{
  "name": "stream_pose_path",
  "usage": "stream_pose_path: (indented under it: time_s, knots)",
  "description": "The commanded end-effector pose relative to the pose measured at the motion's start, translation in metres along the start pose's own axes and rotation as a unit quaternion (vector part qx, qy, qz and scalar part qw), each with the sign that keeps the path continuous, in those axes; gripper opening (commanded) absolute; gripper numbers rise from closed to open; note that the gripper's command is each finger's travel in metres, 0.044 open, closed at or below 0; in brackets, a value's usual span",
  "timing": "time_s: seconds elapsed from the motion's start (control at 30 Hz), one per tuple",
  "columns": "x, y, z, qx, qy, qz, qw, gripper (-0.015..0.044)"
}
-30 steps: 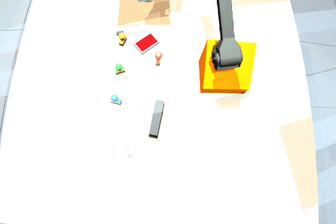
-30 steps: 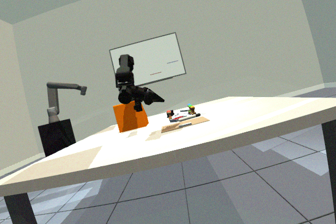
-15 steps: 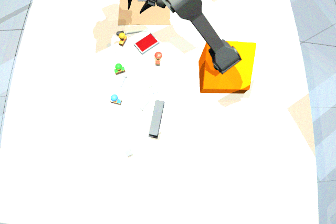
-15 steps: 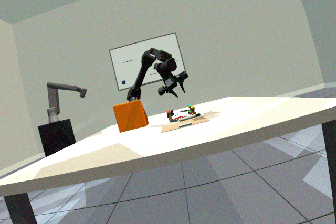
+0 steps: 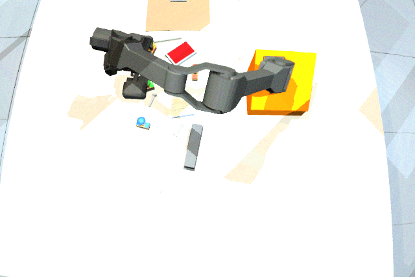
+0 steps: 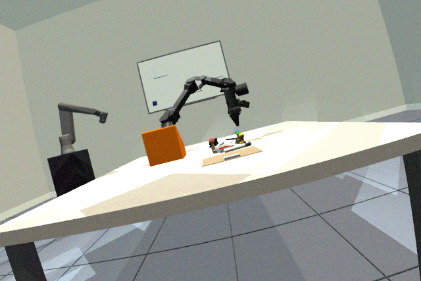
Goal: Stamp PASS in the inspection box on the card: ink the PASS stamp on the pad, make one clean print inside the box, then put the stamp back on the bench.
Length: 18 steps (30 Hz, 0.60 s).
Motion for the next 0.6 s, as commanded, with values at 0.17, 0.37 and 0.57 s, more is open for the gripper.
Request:
stream_pose_path:
  time_s: [0.17,0.37,0.57]
  knots:
    - [-0.004,0.006,0.001,0.0,0.012,0.016,1.0,0.0213]
    - [-0.005,0.005,-0.007,0.0,0.012,0.016,1.0,0.0213]
    - [-0.005,0.004,-0.017,-0.001,0.012,0.016,1.0,0.0213]
Point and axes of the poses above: the point midway between the two fingers, 35 mm back from their tips, its own z axis back along the fingers, its own x axis across the jaws, y = z × x, the point moved 6 cm from there along z, back along the fingers, and after that the axes turned 3 degrees about z, right-handed, at the moved point
